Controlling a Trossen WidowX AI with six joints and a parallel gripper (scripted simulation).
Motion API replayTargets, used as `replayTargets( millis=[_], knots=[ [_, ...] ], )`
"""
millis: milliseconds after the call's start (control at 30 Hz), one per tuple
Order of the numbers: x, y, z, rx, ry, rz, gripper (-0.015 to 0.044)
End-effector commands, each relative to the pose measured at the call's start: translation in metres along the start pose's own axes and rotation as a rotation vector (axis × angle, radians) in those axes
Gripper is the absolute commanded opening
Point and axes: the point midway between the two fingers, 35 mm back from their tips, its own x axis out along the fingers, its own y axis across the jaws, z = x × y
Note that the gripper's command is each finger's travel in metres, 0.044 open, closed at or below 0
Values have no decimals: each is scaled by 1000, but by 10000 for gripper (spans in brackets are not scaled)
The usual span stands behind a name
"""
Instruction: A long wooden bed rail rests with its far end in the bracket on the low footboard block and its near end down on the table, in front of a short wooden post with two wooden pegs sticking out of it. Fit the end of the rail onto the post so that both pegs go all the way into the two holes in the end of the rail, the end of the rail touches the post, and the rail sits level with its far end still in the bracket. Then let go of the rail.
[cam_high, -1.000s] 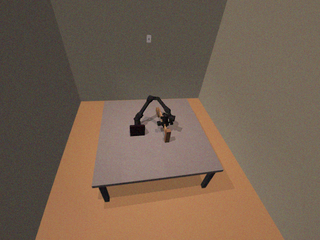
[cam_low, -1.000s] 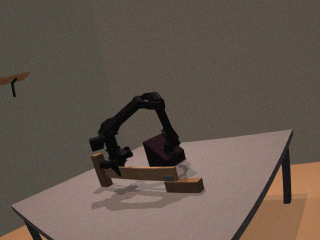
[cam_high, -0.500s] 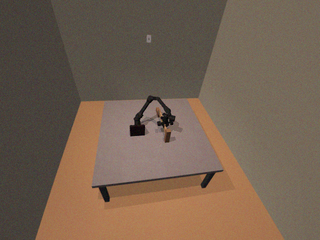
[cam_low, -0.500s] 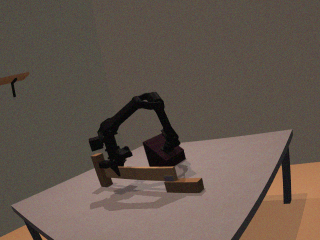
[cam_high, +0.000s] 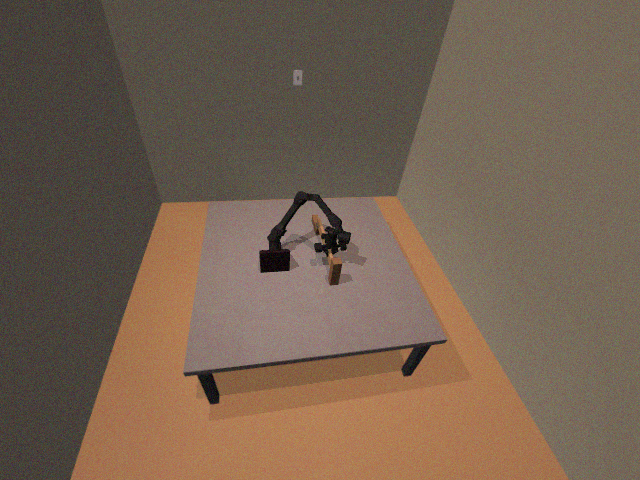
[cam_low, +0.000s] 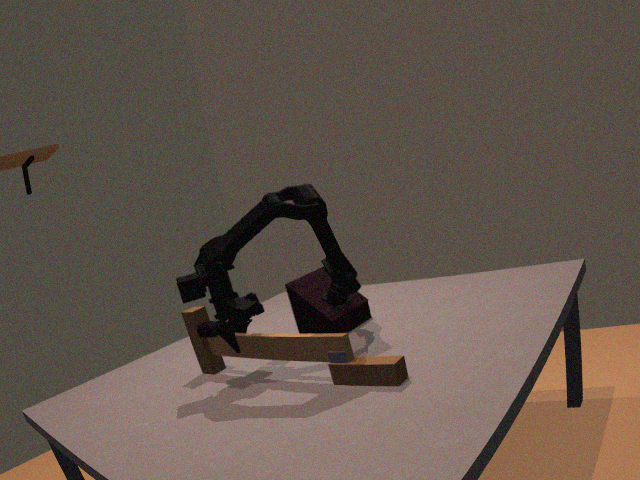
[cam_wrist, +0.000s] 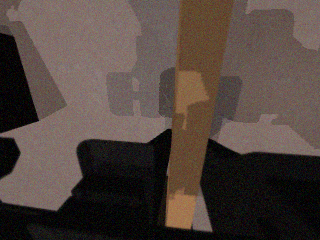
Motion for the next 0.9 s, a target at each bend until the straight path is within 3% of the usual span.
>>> replayTargets(
  millis=[0,867],
  knots=[
    [-2,-2,-3,-3,7,-7,0],
    [-4,-2,-11,-4,8,-7,0]
  ],
)
